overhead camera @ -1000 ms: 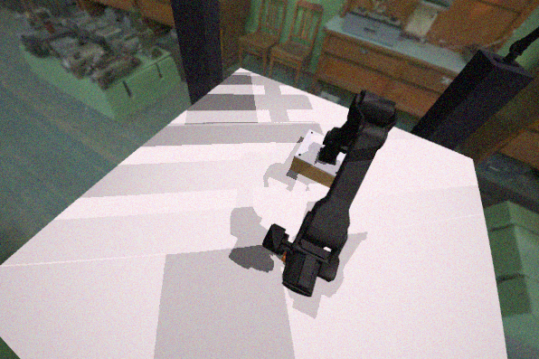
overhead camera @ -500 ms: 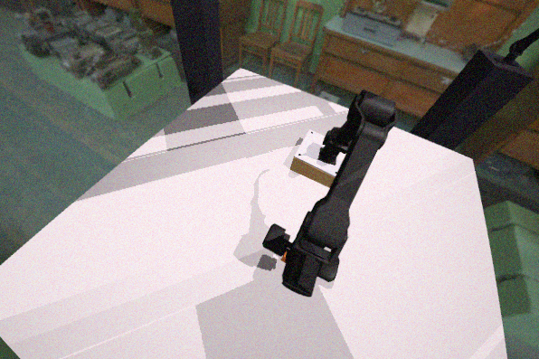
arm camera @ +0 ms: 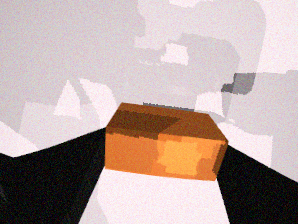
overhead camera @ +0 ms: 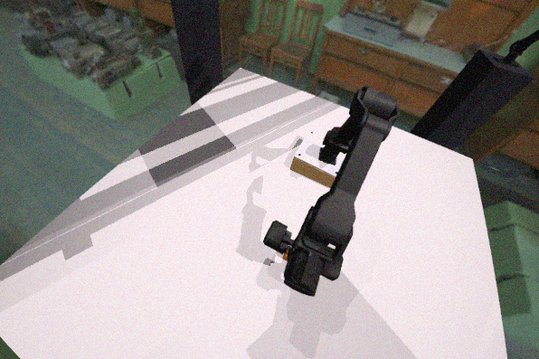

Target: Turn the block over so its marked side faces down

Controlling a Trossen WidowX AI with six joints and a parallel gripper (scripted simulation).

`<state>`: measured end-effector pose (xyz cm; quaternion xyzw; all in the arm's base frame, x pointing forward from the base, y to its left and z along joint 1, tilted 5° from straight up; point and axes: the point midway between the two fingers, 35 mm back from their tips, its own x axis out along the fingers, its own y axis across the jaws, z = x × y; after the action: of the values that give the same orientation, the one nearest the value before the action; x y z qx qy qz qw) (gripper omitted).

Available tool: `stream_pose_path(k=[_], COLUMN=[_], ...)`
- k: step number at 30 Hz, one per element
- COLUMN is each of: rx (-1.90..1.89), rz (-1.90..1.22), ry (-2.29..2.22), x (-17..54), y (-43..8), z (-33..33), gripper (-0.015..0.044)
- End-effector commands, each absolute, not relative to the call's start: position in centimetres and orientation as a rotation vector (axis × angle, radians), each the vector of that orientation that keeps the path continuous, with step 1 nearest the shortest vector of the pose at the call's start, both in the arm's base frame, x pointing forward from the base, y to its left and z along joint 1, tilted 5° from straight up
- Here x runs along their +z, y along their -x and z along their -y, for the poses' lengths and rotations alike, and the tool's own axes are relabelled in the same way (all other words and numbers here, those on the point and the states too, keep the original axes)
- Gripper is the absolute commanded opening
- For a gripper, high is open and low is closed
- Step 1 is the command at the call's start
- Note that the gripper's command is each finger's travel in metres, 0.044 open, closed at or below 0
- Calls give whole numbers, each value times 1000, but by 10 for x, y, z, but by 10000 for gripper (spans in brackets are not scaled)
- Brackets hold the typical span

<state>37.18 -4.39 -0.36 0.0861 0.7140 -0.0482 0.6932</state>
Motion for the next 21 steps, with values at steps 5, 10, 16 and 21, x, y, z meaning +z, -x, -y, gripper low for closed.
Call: stream_pose_path(k=[5, 10, 16, 21], rx=[-111, -118, -125, -130], rz=[-1525, -1450, -1360, -1285], ry=[-187, -179, -170, -164], x=[-3, -8, -12, -14], y=[-374, -375, -376, -375], z=[44, 44, 44, 44], gripper=[0, 0, 0, 0])
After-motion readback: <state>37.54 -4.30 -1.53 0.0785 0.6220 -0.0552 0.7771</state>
